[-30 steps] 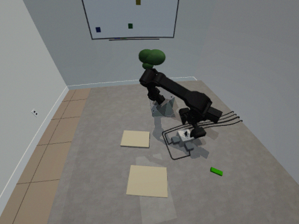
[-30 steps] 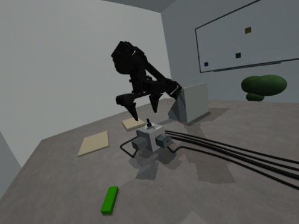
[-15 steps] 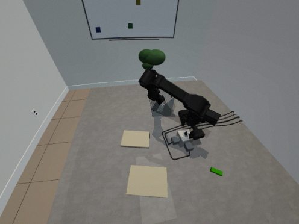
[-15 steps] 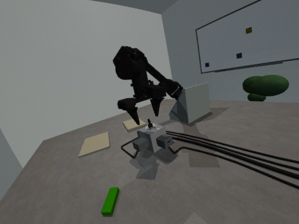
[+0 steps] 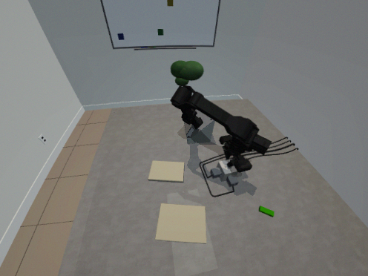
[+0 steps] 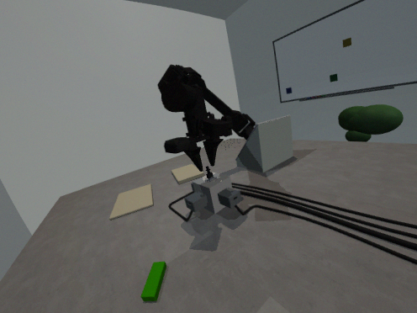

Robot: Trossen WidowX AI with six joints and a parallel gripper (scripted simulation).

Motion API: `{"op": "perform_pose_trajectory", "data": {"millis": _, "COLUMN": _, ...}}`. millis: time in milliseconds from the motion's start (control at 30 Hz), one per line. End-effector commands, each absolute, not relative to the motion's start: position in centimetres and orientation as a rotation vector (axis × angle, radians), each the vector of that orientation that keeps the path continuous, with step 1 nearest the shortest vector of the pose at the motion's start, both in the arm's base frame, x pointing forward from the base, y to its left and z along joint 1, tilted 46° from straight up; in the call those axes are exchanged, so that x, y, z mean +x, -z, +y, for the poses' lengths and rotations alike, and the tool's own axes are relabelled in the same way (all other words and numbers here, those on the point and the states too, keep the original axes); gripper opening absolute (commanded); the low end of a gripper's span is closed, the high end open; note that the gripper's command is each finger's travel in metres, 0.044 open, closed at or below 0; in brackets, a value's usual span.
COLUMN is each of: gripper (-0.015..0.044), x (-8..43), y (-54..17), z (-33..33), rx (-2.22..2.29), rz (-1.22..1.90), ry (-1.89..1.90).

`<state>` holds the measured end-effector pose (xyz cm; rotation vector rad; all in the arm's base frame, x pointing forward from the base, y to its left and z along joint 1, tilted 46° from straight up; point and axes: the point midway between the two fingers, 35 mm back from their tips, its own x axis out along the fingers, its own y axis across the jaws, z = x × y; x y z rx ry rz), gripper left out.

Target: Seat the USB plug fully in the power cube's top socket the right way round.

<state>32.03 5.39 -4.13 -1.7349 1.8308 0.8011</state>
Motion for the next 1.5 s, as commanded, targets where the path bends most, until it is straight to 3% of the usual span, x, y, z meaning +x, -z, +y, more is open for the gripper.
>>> {"op": "perform_pose_trajectory", "data": {"millis": 0, "gripper": 0.0099, "x": 32.0, "y": 4.1, "z": 5.4, "rx": -1.734, "rz": 1.831, "ry": -0.801}}
{"op": "perform_pose_trajectory", "data": {"millis": 100, "gripper": 0.002, "x": 32.0, "y": 4.1, "z": 5.4, "rx": -1.734, "rz": 1.831, "ry": -0.801}}
{"op": "perform_pose_trajectory", "data": {"millis": 200, "gripper": 0.0, "x": 32.0, "y": 4.1, "z": 5.4, "rx": -1.734, "rz": 1.831, "ry": -0.801}}
{"op": "perform_pose_trajectory", "data": {"millis": 1467, "gripper": 0.0, "x": 32.1, "y": 3.1, "z": 6.4, "rx": -1.734, "rz": 1.831, "ry": -0.802}}
